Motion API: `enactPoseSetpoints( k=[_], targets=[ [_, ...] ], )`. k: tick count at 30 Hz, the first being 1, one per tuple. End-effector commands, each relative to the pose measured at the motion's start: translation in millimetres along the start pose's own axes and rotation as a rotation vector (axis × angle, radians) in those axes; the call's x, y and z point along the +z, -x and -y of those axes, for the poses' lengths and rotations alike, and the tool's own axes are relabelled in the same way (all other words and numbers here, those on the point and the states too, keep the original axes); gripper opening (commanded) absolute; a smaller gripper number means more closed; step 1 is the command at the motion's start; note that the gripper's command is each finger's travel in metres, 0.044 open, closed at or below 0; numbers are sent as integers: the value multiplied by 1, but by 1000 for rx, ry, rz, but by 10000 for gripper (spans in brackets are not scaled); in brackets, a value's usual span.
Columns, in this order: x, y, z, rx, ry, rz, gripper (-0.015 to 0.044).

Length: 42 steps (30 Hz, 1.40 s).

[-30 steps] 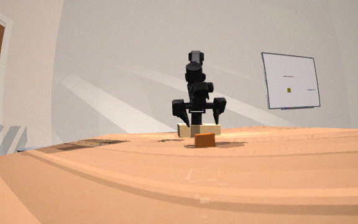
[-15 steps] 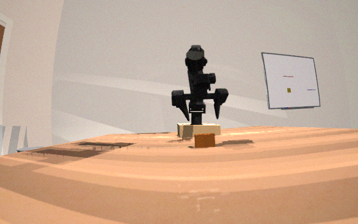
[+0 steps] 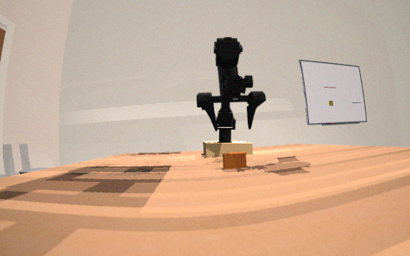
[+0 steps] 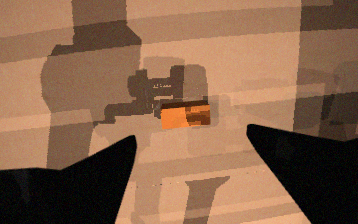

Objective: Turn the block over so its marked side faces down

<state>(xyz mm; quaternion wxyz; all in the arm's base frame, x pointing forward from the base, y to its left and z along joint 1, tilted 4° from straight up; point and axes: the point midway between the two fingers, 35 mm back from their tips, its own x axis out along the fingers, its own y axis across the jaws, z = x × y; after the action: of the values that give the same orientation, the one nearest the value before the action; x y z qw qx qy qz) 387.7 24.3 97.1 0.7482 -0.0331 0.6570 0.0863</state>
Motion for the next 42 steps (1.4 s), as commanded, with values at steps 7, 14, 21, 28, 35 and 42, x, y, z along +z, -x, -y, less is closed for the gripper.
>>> enactPoseSetpoints(
  k=[7,14,21,28,35,42],
  targets=[
    [0,-7,0,-7,8,-66,440],
    [-2,-31,0,-7,8,-67,440],
    [-3,-46,0,-7,8,-67,440],
    [-3,-50,0,-7,8,-67,440],
    [-4,-61,0,-7,8,-67,440],
    [-5,-73,1,-7,8,-67,440]
  ],
)
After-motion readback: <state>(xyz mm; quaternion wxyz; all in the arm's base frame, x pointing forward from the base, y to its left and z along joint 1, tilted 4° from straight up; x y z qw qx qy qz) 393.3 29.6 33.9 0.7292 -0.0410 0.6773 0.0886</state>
